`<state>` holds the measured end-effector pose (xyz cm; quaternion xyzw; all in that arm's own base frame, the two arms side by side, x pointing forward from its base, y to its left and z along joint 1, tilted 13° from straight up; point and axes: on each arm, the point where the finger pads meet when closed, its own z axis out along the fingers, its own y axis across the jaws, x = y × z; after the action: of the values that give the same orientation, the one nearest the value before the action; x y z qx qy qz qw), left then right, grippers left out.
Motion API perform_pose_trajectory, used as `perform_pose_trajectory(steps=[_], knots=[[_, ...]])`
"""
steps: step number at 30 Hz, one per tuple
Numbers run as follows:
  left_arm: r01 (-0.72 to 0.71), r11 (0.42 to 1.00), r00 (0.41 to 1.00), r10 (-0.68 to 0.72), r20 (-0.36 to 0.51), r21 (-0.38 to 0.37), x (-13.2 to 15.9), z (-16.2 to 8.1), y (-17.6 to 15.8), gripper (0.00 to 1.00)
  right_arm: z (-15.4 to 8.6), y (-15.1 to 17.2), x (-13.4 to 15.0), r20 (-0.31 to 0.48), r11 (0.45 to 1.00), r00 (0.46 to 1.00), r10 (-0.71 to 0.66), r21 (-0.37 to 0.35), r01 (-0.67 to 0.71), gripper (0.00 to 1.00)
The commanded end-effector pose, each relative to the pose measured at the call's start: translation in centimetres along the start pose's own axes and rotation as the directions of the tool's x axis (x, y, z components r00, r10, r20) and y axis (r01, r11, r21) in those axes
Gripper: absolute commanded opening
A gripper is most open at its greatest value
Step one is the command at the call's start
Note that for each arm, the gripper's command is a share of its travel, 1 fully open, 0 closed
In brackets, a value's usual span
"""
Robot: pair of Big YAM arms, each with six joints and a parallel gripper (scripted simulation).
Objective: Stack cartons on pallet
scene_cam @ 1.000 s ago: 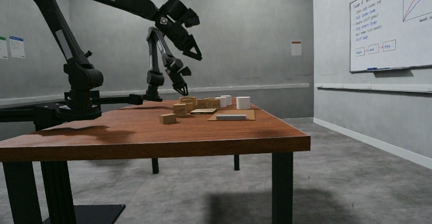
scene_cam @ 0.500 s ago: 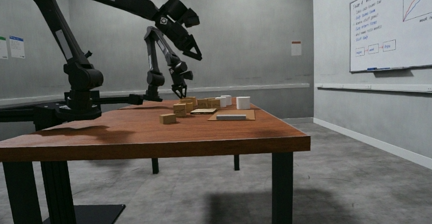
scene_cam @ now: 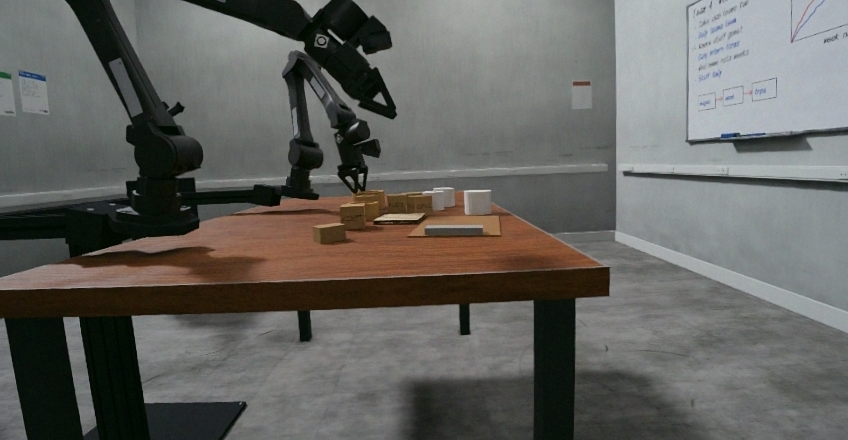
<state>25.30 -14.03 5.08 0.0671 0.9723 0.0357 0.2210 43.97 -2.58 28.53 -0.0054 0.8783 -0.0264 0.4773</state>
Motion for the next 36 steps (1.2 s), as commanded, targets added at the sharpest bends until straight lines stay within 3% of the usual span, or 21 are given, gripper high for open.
perform_pose_trajectory(steps=[1,36], knots=[[0.006,1.000,0.999,-0.007,0.046,0.024,-3.4,-0.4,-1.2,0.83,-0.2,0.1,-0.9,0.027,1.000,1.000,-0.012,-0.003,0.012,1.00],[-0.003,1.000,1.000,0.003,0.028,0.015,-2.9,4.7,-1.2,0.83,-0.2,0.1,-0.9,0.027,1.000,1.000,-0.012,-0.003,0.012,1.00]])
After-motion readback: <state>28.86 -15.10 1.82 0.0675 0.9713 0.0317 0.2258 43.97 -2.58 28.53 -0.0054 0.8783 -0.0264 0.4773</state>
